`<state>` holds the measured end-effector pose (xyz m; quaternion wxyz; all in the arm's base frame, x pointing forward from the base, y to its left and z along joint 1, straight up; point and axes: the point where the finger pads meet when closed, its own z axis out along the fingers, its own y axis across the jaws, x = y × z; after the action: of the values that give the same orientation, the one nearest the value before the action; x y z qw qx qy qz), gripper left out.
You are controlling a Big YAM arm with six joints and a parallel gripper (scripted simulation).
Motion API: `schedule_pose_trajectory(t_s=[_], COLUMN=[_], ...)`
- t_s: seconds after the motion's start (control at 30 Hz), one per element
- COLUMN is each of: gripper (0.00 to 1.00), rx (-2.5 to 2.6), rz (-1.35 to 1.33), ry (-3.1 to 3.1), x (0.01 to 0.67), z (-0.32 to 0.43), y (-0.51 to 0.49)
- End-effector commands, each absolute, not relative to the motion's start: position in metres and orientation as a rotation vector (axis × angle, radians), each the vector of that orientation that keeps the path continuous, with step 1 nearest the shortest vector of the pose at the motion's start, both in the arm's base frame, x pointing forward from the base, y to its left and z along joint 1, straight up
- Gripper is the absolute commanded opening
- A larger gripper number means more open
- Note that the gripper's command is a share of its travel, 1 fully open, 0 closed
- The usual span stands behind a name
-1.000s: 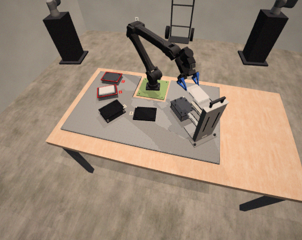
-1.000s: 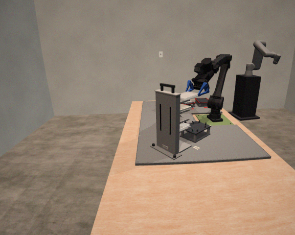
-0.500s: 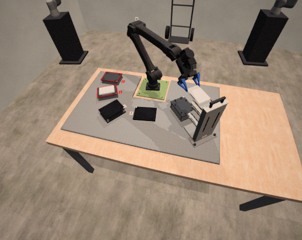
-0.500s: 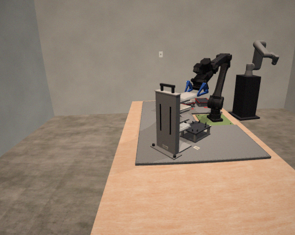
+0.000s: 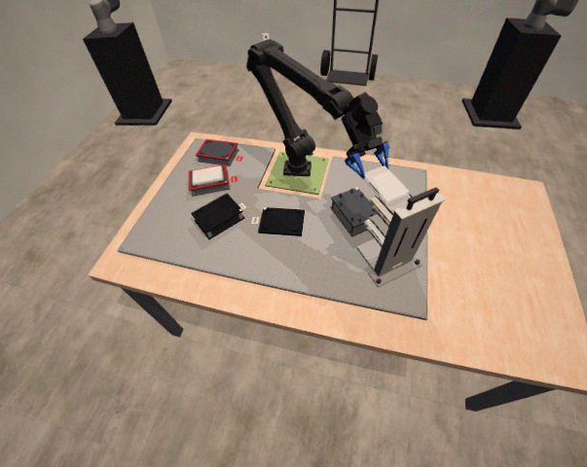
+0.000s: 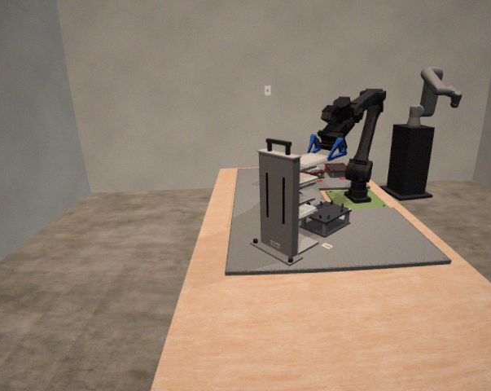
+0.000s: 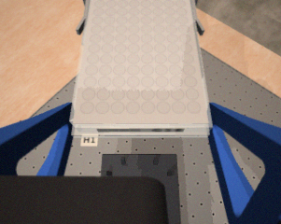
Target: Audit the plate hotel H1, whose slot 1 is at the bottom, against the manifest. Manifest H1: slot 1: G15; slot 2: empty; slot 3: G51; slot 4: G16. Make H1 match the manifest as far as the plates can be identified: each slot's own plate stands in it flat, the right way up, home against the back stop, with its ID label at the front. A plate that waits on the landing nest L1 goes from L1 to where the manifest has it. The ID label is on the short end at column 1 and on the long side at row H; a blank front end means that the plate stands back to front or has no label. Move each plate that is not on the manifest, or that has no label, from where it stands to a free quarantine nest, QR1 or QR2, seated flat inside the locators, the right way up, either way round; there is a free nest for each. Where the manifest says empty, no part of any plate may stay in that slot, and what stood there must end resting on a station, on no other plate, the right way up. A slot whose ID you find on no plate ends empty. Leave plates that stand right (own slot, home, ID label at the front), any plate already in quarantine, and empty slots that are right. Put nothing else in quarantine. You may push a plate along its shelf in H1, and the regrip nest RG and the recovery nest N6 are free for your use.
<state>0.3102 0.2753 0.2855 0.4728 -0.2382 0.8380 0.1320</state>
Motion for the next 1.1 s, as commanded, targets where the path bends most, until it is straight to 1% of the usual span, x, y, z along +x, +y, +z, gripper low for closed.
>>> schedule_pose_trajectory(t_s=[0.0,1.07], gripper=[0.86,0.86], rx=[-0.530,-0.534], rz=[0.374,0.368], ry=[1.942,1.947], x=[0.325,0.337], z=[0.348,0.338], y=[0.285,0.292])
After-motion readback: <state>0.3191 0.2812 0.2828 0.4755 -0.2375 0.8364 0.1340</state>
